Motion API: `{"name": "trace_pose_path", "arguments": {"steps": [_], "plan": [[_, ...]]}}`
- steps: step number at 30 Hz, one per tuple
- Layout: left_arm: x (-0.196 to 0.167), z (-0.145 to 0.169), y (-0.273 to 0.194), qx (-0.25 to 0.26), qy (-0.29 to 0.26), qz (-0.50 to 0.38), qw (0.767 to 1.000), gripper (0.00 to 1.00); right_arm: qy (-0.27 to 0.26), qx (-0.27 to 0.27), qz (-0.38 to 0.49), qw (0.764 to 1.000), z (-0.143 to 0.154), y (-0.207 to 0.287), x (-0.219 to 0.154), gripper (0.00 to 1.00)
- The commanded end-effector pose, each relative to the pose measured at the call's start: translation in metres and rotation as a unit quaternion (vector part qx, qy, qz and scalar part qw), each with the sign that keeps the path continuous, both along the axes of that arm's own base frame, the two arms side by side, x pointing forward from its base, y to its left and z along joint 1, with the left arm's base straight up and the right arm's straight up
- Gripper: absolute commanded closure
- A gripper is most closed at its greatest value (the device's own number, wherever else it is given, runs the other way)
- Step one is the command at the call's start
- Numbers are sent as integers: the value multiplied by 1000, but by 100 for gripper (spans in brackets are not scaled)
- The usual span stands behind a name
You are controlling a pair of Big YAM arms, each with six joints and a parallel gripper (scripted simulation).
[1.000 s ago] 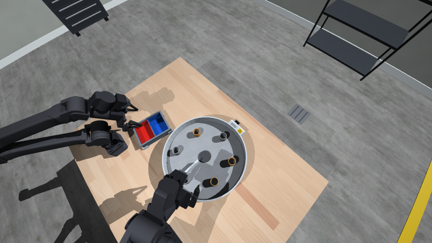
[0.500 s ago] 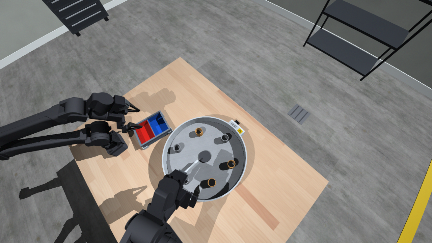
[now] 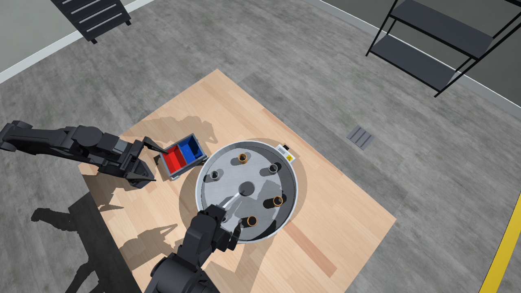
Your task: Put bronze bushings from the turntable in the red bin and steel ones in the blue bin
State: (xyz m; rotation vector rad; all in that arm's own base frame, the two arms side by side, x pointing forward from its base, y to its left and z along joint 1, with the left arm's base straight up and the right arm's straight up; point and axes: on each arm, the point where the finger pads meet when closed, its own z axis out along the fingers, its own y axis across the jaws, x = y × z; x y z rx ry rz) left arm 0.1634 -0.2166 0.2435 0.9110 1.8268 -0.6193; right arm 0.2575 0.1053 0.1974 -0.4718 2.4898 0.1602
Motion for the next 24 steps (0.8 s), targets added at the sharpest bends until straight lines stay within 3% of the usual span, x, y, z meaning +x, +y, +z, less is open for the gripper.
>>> {"name": "trace_pose_path", "arguments": {"steps": [1,11,20,21,24], "plan": [[-15,76,-29,-75,-59,-42,994,0,-28,8,9,1000,31,6,9,0],[-46,106,-44,-126,-82,-101,984,0,-28,8,9,1000,31,6,9,0],[-44,106,-43,-126,-82,-97,984,0,-28,8,9,1000,31,6,9,0],[-44,106,-43,-126,-82,-97,984,0,-17,3,6,1000,16,3,6,0],[-44,106,-43,-126,-82,-97,984,0,-17,3,6,1000,16,3,6,0]]}}
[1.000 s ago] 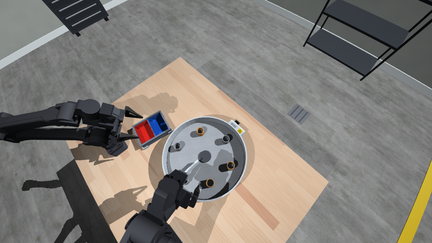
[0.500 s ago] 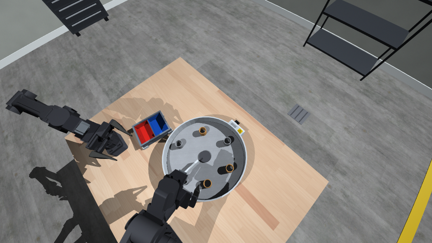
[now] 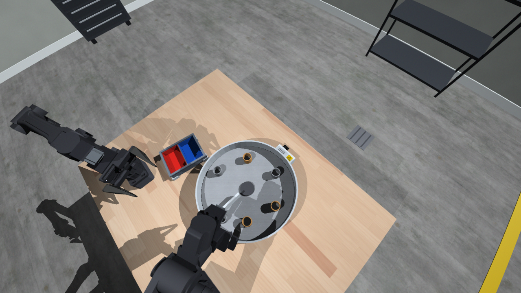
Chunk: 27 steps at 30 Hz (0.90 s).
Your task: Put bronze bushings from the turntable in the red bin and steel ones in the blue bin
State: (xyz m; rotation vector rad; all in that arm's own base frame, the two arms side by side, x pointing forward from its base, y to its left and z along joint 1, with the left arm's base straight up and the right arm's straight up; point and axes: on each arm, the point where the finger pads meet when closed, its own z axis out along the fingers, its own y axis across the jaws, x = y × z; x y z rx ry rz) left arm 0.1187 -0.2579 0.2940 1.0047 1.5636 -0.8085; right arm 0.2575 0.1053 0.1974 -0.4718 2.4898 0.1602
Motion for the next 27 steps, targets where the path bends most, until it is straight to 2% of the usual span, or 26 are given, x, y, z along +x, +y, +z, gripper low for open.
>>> {"name": "trace_pose_path", "arguments": {"steps": [1,2,3,27], "plan": [[1,55,-1,-46,-17,1,999,0,-17,3,6,1000,16,3,6,0],[1,55,-1,-46,-17,1,999,0,-17,3,6,1000,16,3,6,0],[1,35,-2,-27,-11,1,1000,0,-17,3,6,1000,16,3,6,0],[1,35,-2,-27,-11,1,1000,0,-17,3,6,1000,16,3,6,0]]}}
